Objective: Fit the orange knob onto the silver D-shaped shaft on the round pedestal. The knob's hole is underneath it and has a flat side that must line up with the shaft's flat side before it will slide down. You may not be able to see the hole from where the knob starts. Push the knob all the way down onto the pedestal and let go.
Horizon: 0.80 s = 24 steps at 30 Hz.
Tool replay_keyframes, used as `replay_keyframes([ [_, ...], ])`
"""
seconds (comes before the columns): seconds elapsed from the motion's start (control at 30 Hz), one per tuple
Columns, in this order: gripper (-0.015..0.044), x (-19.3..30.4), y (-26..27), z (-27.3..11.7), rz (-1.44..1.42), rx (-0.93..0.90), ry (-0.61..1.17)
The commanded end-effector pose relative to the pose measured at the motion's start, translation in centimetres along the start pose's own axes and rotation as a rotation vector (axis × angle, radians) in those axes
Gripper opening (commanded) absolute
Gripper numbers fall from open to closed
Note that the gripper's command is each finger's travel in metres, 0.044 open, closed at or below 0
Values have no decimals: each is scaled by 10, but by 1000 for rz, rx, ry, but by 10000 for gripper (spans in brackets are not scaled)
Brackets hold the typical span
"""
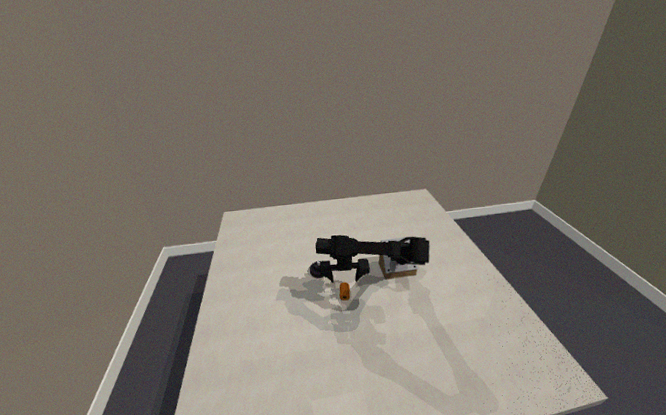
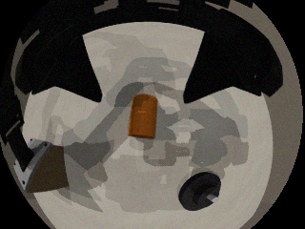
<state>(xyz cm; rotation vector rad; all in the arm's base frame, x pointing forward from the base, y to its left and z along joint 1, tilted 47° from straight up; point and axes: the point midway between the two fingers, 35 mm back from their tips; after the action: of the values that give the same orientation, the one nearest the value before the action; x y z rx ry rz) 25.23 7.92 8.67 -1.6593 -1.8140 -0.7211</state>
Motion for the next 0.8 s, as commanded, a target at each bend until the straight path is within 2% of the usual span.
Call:
replay_keyframes([
  [0.0, 440, -3, -1, 0, 70, -2, 17],
  [0.77, 440, -2, 0, 41, 70, -2, 16],
])
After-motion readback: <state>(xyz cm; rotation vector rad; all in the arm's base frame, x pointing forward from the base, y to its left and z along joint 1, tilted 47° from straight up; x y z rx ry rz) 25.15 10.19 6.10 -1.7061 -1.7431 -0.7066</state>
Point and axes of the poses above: the point midway between the two fingers, 35 mm back from their tips, its own z axis out along the fingers, its own y axis across the jaws, x = y × z, and after that the axes turned 6 degrees about -z, right-handed
